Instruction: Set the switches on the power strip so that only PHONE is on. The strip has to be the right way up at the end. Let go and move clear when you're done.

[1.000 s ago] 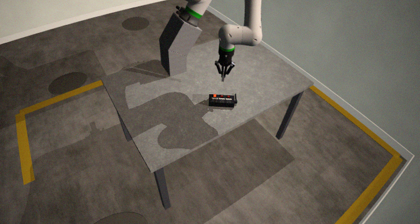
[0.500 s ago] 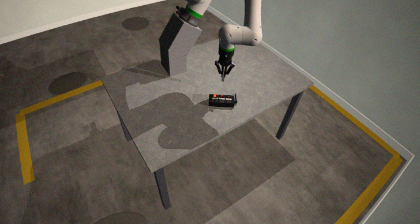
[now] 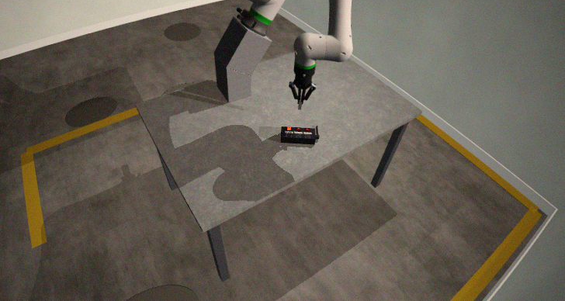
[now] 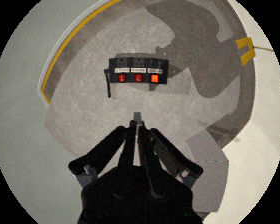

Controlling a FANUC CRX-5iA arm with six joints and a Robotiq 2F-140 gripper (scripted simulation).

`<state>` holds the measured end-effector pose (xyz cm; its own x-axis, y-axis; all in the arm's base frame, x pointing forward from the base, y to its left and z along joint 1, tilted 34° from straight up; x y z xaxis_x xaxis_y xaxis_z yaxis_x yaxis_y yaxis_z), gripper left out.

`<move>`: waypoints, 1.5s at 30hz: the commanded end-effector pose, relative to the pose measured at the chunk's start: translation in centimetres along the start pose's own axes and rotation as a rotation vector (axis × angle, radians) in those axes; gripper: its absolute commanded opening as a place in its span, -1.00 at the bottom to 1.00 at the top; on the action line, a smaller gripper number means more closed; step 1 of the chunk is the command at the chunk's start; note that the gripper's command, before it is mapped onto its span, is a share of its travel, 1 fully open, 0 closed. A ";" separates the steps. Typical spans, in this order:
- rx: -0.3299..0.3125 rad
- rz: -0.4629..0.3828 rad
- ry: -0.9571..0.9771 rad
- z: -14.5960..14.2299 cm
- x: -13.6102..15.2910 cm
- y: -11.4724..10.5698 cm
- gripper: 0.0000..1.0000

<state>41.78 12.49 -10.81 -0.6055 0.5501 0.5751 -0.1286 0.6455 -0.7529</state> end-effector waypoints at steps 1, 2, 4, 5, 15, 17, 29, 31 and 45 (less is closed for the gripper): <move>0.000 0.000 0.000 0.0 0.0 0.0 -1.00; 0.000 0.000 0.000 0.0 0.0 0.0 -1.00; 0.000 0.000 0.000 0.0 0.0 0.0 -1.00; 0.000 0.000 0.000 0.0 0.0 0.0 -1.00; 0.000 0.000 0.000 0.0 0.0 0.0 -1.00; 0.000 0.000 0.000 0.0 0.0 0.0 -1.00; 0.000 0.000 0.000 0.0 0.0 0.0 1.00; 0.000 0.000 0.000 0.0 0.0 0.0 1.00; 0.000 0.000 0.000 0.0 0.0 0.0 1.00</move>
Point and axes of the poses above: the point where the finger pads meet when closed, its own y axis out along the fingers, its own z axis across the jaws, x = y × z, the point moved 6 cm from there along -y, back along the fingers, and after that the axes turned 15 degrees about y, right-handed, at the moved point
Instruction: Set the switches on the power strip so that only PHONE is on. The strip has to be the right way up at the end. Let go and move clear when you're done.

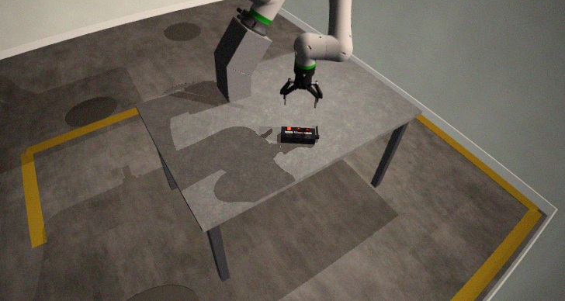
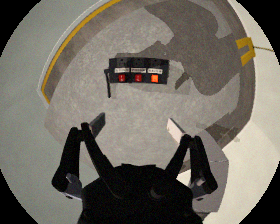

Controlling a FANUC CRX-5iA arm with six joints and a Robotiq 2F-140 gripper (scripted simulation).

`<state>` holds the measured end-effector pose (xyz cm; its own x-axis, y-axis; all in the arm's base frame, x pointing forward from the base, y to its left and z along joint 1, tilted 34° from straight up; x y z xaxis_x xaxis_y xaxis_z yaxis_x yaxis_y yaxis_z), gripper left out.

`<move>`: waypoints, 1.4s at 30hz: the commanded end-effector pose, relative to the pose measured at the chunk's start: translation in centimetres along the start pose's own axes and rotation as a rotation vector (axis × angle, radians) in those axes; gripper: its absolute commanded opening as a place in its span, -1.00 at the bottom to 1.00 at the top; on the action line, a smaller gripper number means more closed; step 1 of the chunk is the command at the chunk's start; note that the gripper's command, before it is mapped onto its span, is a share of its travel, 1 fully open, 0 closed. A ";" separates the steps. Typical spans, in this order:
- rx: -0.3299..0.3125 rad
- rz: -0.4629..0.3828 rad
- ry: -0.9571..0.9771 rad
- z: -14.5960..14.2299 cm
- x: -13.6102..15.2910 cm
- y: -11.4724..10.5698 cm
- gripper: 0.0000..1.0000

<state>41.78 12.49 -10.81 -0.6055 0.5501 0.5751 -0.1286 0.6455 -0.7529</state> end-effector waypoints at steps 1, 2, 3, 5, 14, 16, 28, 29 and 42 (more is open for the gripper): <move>0.000 0.000 0.000 0.0 0.0 0.0 1.00; 0.000 0.000 0.000 0.0 0.0 0.0 1.00; 0.000 0.000 0.000 0.0 0.0 0.0 1.00; -0.003 0.004 -0.003 0.0 -0.1 0.0 1.00; -0.118 0.260 -0.205 -0.5 -3.3 0.5 1.00; -0.118 0.260 -0.205 -0.5 -3.3 0.5 1.00; -0.127 0.337 -0.253 -0.3 -4.2 0.3 1.00; -0.127 0.337 -0.253 -0.3 -4.2 0.3 1.00; -0.127 0.337 -0.253 -0.3 -4.2 0.3 1.00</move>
<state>44.46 10.53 -13.35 -0.7726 0.6038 0.1961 0.1967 0.5214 -0.8303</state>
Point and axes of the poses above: the point where the finger pads meet when closed, its own y axis out along the fingers, its own z axis across the jaws, x = y × z, the point moved 6 cm from there along -y, back along the fingers, and after that the axes turned 15 degrees about y, right-handed, at the moved point
